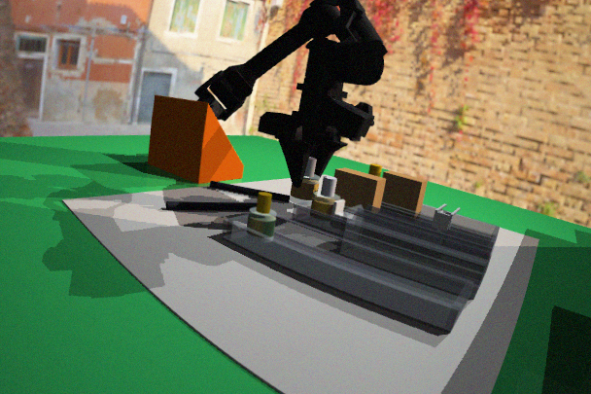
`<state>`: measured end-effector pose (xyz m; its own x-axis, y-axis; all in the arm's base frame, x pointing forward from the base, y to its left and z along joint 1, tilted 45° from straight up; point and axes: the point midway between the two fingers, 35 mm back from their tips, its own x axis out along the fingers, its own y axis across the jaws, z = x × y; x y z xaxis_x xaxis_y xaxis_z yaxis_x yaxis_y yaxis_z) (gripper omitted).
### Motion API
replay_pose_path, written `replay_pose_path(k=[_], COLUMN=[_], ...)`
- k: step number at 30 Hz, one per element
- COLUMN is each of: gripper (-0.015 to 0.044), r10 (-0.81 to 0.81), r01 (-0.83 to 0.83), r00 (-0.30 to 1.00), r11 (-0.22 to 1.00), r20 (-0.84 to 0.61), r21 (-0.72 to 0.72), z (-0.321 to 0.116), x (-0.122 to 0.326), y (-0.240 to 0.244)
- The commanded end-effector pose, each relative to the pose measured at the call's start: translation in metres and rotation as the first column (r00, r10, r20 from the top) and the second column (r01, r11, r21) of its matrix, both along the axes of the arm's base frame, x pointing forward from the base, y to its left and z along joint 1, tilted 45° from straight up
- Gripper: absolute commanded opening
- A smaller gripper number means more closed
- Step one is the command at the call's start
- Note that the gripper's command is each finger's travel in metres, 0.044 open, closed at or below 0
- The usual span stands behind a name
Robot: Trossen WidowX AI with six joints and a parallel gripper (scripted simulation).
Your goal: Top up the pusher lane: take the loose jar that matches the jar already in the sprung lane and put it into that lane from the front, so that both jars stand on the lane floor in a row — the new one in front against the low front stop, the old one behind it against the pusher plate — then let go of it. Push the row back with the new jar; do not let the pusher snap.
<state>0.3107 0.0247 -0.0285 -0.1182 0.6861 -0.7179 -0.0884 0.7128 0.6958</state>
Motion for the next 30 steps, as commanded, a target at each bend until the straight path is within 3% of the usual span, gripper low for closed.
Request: replay_pose_path(k=[1,30], gripper=[0.0,0.0], r10=[-0.008,-0.008], r01=[0.007,0.007], r00=[1.0,1.0], r11=[1.0,1.0], r20=[0.025,0.026], r21=[0.007,0.007], z=[0.003,0.005], x=[0.009,0.019], y=[0.0,0.001])
